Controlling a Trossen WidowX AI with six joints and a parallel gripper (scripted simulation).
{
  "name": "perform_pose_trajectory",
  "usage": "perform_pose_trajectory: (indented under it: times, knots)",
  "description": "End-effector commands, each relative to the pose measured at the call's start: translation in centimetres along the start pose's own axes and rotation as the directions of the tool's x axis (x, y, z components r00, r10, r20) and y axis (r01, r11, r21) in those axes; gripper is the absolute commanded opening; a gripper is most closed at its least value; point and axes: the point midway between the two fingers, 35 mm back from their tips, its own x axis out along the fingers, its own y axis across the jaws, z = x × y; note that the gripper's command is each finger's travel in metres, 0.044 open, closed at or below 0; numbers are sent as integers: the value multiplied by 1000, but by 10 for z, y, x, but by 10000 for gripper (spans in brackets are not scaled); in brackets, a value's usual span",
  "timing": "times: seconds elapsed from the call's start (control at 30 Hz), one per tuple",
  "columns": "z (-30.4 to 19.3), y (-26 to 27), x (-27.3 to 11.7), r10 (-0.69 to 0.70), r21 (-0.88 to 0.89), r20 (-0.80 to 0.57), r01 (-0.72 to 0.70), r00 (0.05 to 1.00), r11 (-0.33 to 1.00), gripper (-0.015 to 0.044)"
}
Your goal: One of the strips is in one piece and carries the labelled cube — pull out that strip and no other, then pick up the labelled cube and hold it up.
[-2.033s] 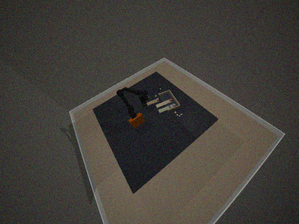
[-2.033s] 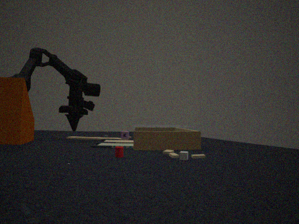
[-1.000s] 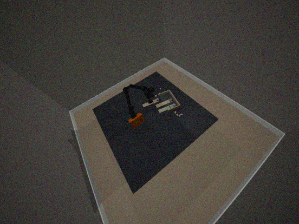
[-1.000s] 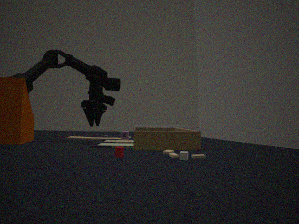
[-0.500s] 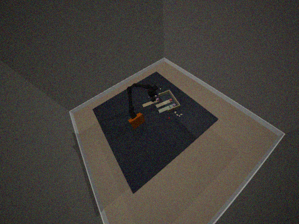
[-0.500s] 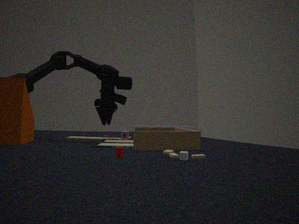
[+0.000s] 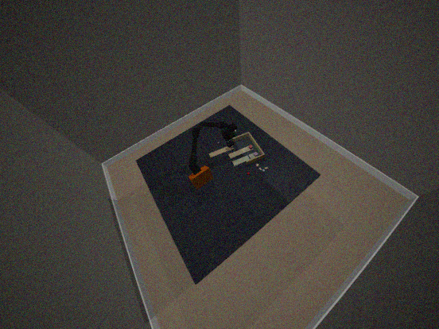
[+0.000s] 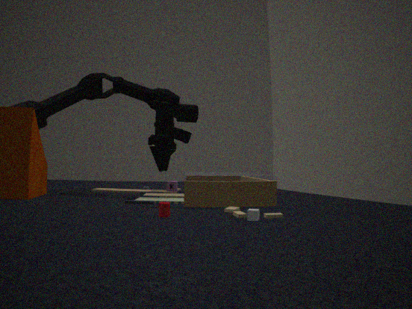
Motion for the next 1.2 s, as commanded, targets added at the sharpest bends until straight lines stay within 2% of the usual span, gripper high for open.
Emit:
perform_pose_trajectory:
  times: [0.0,0.17,0.4,0.43,1.17]
  knots:
    - [16,-2,0,2,3,-3,-2,1000,1000,440]
    - [28,-4,0,2,2,-3,-2,1000,1000,440]
    - [29,-4,9,2,2,-3,-2,1000,1000,256]
    - [29,-4,10,2,2,-3,-2,1000,1000,250]
    - [29,-4,46,4,2,-3,-4,1000,1000,250]
